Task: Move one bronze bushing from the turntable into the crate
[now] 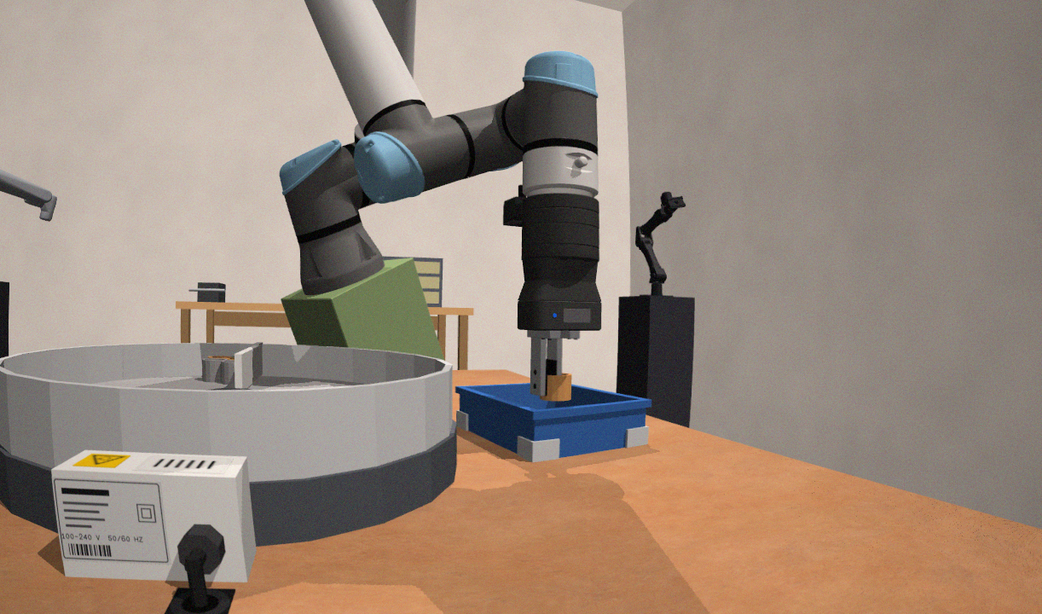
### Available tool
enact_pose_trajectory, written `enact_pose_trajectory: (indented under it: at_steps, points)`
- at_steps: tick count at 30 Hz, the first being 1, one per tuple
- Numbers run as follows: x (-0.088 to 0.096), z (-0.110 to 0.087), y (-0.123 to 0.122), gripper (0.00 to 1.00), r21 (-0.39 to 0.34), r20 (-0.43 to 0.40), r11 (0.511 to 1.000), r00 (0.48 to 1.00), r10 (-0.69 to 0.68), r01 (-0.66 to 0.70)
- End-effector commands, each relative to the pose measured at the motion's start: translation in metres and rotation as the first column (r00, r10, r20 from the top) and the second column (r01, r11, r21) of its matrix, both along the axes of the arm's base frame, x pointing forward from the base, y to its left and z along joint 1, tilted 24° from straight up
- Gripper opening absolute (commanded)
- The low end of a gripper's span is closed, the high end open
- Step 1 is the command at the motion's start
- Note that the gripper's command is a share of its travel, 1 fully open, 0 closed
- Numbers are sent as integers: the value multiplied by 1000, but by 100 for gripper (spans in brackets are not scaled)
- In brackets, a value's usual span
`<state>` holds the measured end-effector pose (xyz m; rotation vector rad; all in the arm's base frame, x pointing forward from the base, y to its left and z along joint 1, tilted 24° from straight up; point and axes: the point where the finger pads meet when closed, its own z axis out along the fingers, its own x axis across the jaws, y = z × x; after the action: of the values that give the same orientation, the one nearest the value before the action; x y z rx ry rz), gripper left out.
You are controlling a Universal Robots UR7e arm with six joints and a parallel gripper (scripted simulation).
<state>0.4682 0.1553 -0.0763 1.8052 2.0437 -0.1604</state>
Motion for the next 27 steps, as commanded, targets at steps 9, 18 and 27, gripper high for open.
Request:
enact_pose_trajectory:
  at_steps: [9, 18, 27]
  points:
    - [1, -8, -3, 0, 0, -1, 1000, 1000, -1, 1]
    - [3, -14, -5, 0, -1, -1, 1000, 1000, 1, -1]
    - [3, -14, -5, 0, -1, -1, 1000, 1000, 1, -1]
